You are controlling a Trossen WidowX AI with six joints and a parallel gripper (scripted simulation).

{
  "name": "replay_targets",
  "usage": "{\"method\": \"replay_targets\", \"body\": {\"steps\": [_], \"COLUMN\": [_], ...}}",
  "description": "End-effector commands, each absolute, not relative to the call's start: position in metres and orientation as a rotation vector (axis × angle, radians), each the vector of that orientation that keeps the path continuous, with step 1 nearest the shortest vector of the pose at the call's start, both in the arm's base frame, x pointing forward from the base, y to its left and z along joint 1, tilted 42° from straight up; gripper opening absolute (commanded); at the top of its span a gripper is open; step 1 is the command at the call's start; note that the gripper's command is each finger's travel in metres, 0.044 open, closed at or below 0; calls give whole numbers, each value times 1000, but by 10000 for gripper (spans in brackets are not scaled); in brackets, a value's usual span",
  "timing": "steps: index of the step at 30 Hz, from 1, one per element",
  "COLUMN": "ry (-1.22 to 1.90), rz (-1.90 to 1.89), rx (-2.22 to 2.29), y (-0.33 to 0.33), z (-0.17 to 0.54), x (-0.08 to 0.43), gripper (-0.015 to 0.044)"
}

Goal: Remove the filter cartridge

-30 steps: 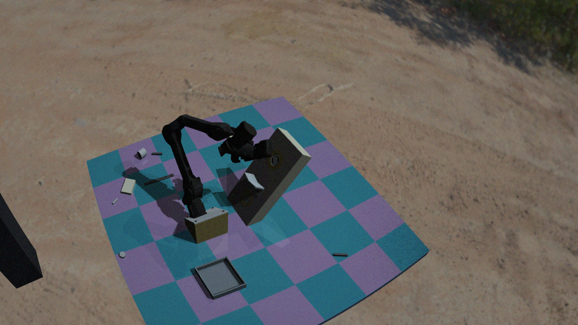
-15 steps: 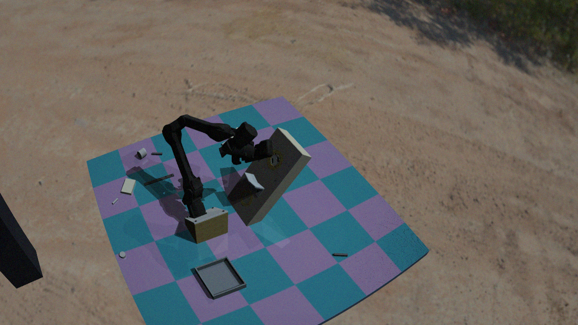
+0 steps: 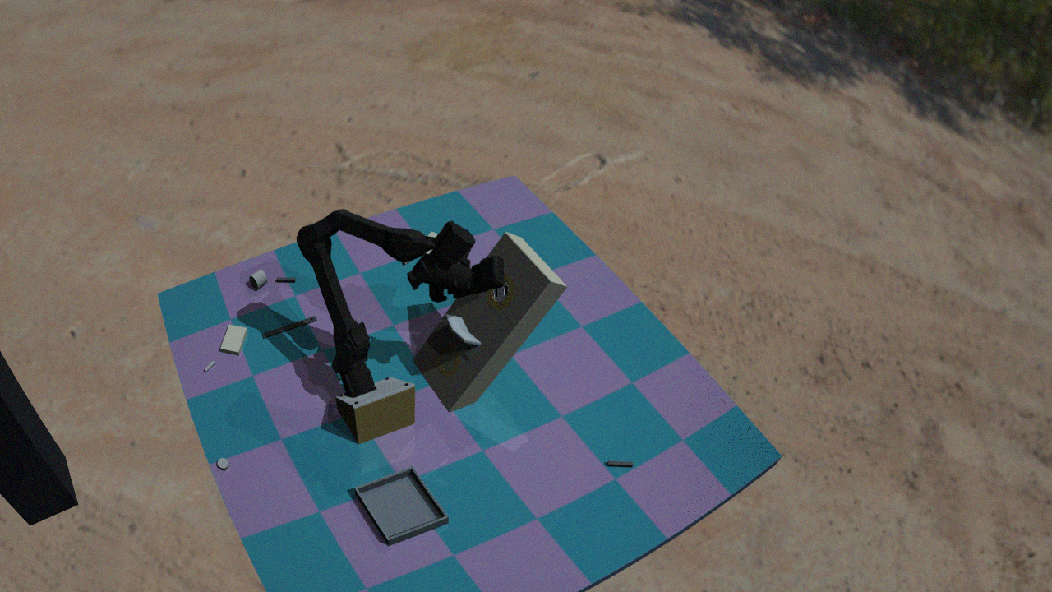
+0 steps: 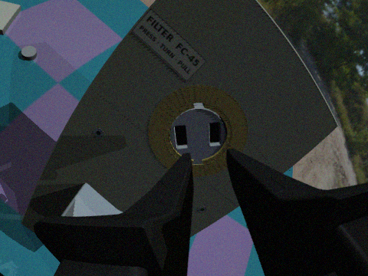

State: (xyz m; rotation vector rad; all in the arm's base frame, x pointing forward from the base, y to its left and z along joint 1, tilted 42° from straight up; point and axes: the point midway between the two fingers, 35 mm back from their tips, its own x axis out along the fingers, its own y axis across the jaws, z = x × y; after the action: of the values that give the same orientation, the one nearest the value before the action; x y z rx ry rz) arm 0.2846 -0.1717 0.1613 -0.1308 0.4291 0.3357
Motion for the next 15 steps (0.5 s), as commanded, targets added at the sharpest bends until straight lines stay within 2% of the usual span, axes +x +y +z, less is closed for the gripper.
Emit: {"method": "replay_targets", "body": {"steps": [1,15], "ry": [437,430], "rz": [336,333], "rx": [-116,-115], "y": [-168,-160], "z": [154,146], "x": [289,309], "gripper": [105,105]}}
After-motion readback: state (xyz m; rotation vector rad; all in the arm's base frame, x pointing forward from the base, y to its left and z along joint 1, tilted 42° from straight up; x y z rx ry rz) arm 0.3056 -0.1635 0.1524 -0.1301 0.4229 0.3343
